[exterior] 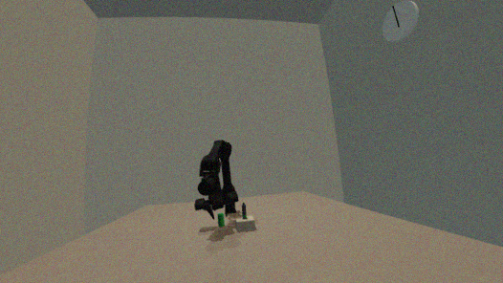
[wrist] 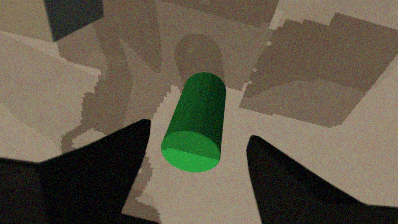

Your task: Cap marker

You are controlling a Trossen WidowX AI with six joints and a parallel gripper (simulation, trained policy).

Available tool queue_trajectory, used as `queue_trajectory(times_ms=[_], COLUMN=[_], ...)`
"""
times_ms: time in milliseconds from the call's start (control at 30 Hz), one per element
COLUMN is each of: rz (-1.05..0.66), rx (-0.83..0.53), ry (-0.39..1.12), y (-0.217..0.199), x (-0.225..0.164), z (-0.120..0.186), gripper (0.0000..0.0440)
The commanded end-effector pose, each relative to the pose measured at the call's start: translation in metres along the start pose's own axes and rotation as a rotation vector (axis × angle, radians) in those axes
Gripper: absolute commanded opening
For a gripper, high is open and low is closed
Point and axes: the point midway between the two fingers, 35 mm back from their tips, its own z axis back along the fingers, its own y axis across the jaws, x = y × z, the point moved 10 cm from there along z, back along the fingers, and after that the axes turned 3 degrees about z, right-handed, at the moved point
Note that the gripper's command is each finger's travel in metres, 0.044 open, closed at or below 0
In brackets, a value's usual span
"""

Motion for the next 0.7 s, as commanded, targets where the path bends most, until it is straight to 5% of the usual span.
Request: queue_trajectory(times_ms=[0, 167, 367, 667], rz=[0.024, 0.043, 0.054, 0.062], rx=[-0.011, -0.028, -0.051, -0.102], ry=[0.004, -0.006, -0.024, -0.106], y=[0.002, 0.004, 0.007, 0.011], x=[0.0, -0.001, -0.005, -0.008], z=[-0.007, -0.01, -0.006, 0.021], gripper=[0.0254, 0.0214, 0.0056, 0.0016])
